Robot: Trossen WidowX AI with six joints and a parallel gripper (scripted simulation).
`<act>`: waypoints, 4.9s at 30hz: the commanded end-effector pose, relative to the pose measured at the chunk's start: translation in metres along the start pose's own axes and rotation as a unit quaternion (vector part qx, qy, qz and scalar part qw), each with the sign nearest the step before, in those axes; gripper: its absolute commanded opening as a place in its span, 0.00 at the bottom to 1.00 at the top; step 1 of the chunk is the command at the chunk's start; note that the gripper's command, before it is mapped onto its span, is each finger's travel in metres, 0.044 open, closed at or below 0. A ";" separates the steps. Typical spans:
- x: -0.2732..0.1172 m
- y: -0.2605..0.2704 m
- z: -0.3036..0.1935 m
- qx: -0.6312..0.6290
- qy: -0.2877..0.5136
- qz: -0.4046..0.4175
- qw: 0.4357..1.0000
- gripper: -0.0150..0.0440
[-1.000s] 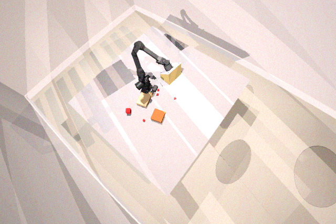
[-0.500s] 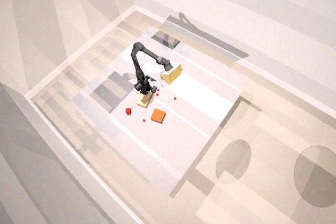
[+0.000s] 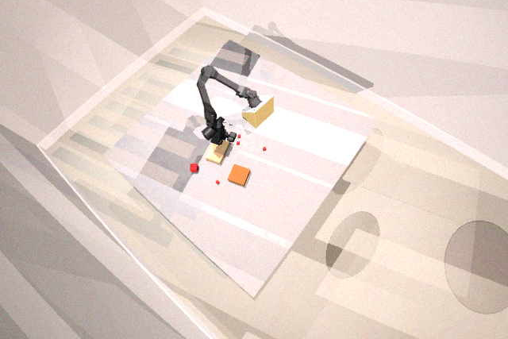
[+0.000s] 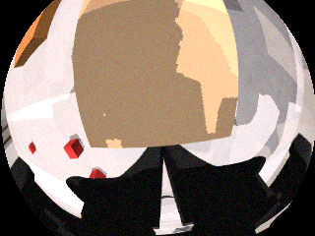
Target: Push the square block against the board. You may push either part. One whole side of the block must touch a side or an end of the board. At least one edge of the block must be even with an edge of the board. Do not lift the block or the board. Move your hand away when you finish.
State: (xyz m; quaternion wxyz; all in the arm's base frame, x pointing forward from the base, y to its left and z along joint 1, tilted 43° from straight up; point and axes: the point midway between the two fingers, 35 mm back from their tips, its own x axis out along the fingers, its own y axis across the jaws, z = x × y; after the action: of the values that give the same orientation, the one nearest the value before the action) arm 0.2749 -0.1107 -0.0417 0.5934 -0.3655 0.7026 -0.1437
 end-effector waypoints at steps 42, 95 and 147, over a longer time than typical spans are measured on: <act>-0.002 -0.003 0.047 0.008 -0.006 -0.001 1.000 0.25; -0.001 -0.001 0.052 0.008 -0.006 -0.001 1.000 0.25; -0.001 0.002 0.061 0.001 -0.006 -0.001 1.000 0.25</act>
State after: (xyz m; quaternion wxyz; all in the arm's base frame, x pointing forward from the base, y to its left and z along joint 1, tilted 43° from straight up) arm 0.3283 -0.0945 -0.0574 0.5990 -0.3632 0.6990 -0.1438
